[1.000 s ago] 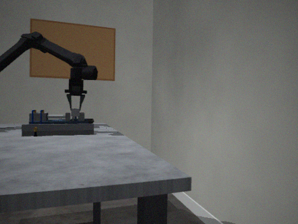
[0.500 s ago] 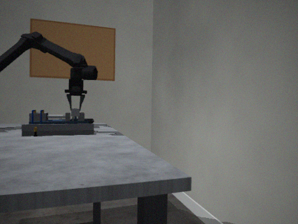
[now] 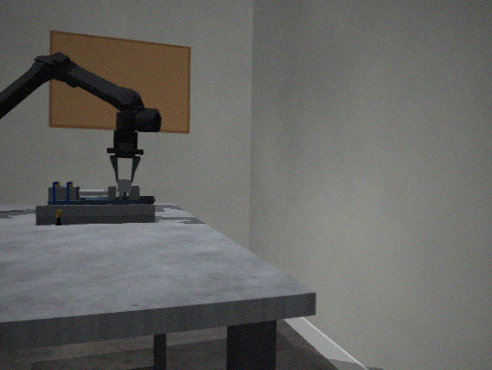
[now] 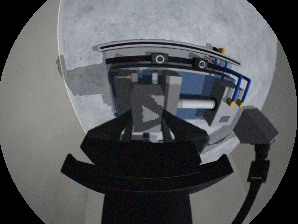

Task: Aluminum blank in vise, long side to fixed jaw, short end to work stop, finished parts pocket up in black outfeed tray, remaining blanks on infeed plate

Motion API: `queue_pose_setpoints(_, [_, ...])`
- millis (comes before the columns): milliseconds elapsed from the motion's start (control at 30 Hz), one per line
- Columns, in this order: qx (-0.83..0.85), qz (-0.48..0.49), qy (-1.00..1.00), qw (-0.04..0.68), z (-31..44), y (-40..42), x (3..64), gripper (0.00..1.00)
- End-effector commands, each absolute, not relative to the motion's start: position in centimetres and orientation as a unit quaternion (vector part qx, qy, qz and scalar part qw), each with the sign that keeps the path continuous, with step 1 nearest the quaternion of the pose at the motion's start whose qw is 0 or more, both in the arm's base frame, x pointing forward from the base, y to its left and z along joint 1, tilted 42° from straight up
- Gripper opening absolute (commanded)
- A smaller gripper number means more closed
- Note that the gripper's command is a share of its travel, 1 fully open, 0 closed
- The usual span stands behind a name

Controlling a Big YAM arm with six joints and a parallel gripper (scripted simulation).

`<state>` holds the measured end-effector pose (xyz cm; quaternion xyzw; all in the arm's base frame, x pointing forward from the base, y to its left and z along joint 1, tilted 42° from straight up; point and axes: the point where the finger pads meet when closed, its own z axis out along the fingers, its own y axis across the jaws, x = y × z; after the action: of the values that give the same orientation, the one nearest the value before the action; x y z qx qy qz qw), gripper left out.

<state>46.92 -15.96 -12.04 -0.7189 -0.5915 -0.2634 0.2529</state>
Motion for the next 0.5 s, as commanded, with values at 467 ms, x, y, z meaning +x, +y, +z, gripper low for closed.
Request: queue_pose_setpoints(467, [-0.713, -0.272, -0.605, 0.226, -10.40, -16.33, 48.75, 0.00])
